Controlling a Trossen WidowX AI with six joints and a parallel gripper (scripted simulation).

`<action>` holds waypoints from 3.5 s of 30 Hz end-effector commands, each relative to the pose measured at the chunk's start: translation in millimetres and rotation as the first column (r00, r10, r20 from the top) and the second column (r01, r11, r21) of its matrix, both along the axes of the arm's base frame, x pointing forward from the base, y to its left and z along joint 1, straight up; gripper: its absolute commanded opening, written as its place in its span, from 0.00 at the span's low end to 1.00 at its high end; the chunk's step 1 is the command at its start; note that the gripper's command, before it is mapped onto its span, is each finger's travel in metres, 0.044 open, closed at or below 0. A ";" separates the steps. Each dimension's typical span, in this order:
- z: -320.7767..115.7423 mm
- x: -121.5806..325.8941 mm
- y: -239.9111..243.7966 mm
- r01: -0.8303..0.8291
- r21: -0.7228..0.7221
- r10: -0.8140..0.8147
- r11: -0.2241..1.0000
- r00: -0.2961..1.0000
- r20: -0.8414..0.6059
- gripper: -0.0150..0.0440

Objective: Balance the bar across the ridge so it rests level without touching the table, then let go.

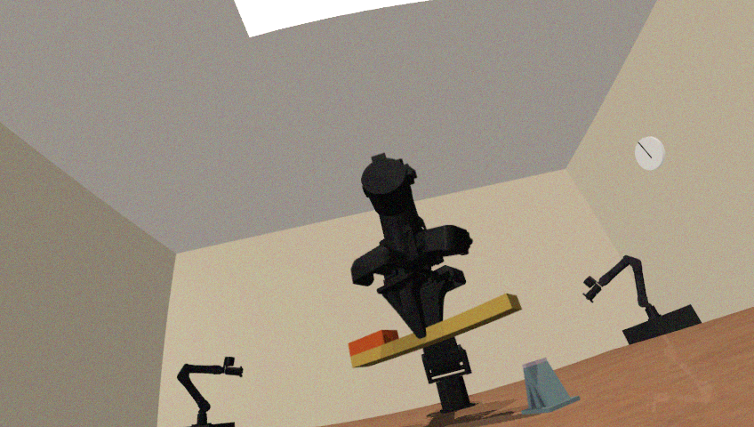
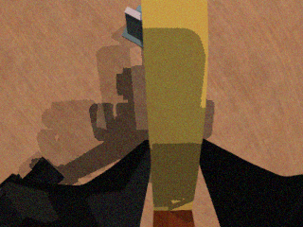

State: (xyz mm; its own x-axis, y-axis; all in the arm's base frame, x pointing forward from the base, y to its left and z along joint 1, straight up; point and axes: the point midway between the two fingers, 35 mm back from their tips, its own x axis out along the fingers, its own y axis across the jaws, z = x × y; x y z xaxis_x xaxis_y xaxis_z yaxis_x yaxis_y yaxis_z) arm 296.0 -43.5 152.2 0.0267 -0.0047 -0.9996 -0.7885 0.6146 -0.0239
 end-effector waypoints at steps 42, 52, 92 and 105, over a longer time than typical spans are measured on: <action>-6.7 69.8 110.8 0.540 0.031 -0.541 0.841 0.841 0.002 0.25; -22.2 71.3 110.7 0.543 0.032 -0.543 0.839 0.839 0.002 0.25; -42.7 71.4 109.1 0.547 0.031 -0.547 0.837 0.837 0.002 0.25; -43.7 71.4 109.1 0.547 0.031 -0.547 0.837 0.837 0.002 0.25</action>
